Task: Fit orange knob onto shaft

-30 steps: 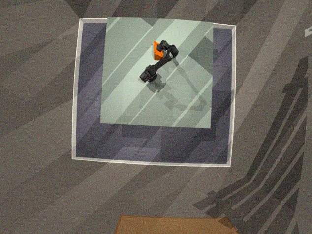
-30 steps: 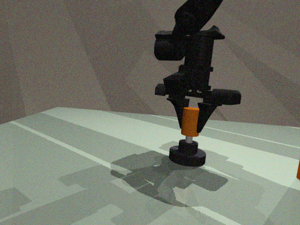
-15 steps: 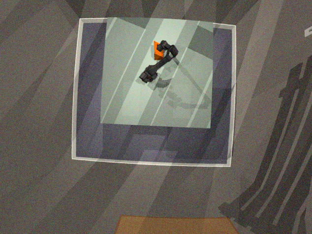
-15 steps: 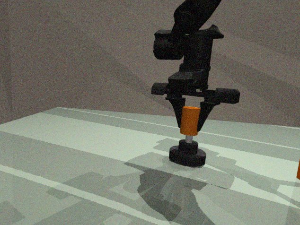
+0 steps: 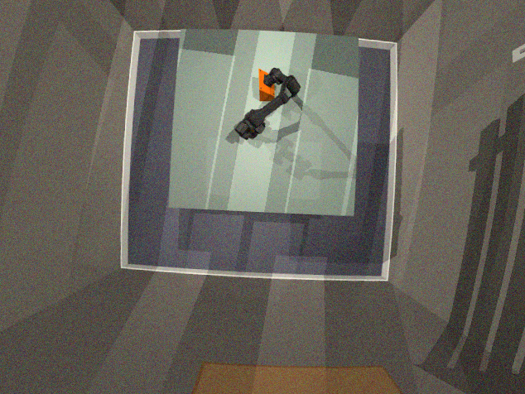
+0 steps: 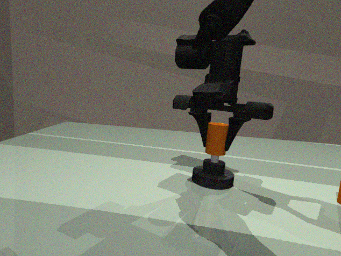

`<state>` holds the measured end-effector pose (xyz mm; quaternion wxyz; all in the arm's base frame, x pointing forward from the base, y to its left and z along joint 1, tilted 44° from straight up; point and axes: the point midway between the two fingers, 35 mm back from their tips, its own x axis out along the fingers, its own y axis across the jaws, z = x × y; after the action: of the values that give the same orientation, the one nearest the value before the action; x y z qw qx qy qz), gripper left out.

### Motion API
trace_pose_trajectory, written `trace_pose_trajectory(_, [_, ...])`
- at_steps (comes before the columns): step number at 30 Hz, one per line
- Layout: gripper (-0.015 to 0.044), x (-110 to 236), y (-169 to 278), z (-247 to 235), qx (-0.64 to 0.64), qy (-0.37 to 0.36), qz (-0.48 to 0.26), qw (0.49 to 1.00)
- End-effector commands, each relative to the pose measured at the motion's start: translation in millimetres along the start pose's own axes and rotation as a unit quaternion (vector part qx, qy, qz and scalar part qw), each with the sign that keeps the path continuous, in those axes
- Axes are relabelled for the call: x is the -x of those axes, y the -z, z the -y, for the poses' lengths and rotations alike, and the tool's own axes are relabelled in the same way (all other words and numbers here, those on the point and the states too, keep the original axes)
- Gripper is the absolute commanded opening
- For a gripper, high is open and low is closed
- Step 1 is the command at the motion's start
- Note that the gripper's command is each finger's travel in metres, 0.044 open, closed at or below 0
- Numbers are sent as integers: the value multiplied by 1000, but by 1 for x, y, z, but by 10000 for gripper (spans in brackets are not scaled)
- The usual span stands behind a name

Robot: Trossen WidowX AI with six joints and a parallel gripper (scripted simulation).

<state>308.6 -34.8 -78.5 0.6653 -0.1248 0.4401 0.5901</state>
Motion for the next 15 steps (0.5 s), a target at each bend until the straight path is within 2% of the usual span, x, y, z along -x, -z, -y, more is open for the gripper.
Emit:
trace_pose_trajectory(1, [0,0,0,0,2,1,1,1000])
trace_pose_trajectory(15, [0,5,0,2,6,1,0,1000])
